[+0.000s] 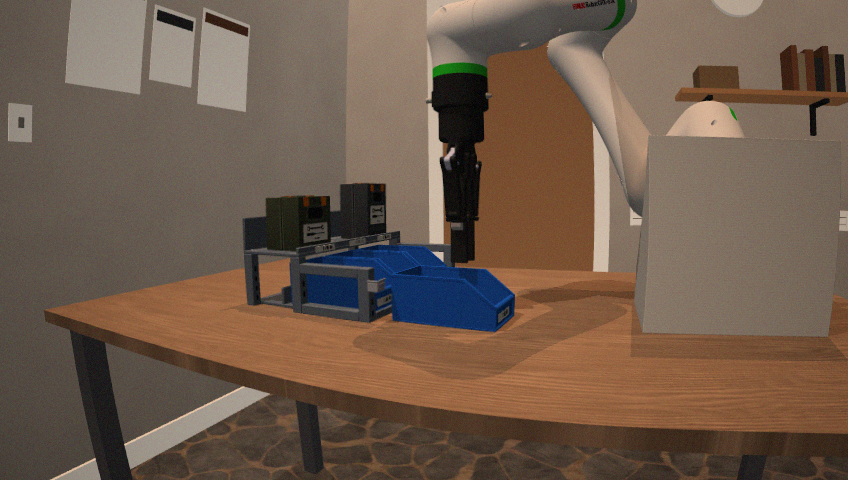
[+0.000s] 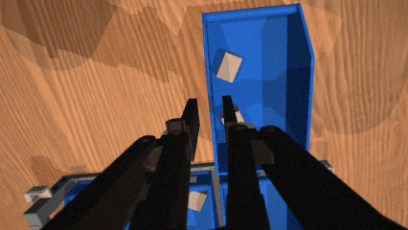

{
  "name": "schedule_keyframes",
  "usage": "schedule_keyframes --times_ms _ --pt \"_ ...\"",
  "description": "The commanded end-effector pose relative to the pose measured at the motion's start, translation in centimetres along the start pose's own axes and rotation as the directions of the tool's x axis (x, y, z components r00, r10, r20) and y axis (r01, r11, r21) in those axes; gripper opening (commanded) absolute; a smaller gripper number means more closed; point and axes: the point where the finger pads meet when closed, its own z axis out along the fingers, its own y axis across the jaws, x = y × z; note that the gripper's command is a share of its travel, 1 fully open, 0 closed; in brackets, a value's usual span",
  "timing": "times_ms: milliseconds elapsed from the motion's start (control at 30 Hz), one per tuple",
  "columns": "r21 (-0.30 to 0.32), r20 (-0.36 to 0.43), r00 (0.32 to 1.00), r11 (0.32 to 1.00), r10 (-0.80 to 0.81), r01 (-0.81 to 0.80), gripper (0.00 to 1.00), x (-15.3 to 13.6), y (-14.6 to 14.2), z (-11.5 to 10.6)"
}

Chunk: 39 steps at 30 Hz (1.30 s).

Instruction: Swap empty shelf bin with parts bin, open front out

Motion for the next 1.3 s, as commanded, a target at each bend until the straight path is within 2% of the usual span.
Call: schedule_keyframes --times_ms 0,1267 --pt "-0.001 0.002 1.000 1.000 0.000 0.000 0.24 0.0 0.0 0.0" --pt "-0.001 0.002 1.000 1.000 0.000 0.000 0.24 -0.1 0.0 4.0"
